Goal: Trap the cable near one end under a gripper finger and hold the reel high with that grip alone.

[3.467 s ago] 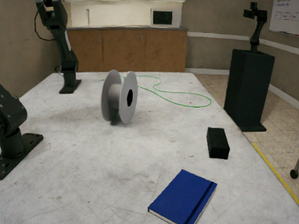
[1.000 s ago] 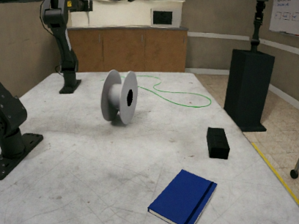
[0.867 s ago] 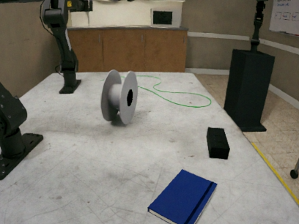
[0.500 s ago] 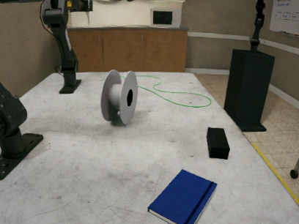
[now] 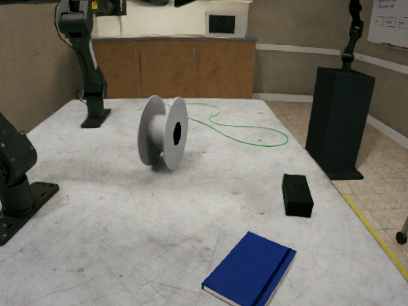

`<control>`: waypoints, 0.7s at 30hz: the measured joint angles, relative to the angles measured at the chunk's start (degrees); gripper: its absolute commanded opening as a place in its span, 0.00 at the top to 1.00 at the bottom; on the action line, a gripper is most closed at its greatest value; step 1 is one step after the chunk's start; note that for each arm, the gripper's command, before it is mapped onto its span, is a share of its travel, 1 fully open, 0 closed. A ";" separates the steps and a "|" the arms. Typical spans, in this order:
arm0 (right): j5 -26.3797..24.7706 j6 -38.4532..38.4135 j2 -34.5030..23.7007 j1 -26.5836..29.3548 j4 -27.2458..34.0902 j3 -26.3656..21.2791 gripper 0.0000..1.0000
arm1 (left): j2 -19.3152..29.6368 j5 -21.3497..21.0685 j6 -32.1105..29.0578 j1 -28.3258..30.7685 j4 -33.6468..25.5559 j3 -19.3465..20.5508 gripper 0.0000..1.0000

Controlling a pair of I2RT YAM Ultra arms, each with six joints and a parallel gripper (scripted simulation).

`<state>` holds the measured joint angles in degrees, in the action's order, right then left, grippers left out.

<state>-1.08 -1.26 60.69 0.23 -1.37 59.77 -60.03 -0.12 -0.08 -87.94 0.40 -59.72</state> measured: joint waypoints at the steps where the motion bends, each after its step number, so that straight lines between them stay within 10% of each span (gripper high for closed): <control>1: -0.20 -0.17 0.11 0.07 -0.15 -0.02 0.25 | 0.00 0.00 0.00 0.00 0.00 0.00 0.00; 21: -8.07 -8.26 3.04 1.88 -6.95 0.02 0.25 | 0.00 0.00 0.00 0.00 0.00 0.00 0.00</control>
<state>-9.15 -9.52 63.72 2.11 -8.32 59.79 -60.03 -0.12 -0.08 -87.94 0.40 -59.72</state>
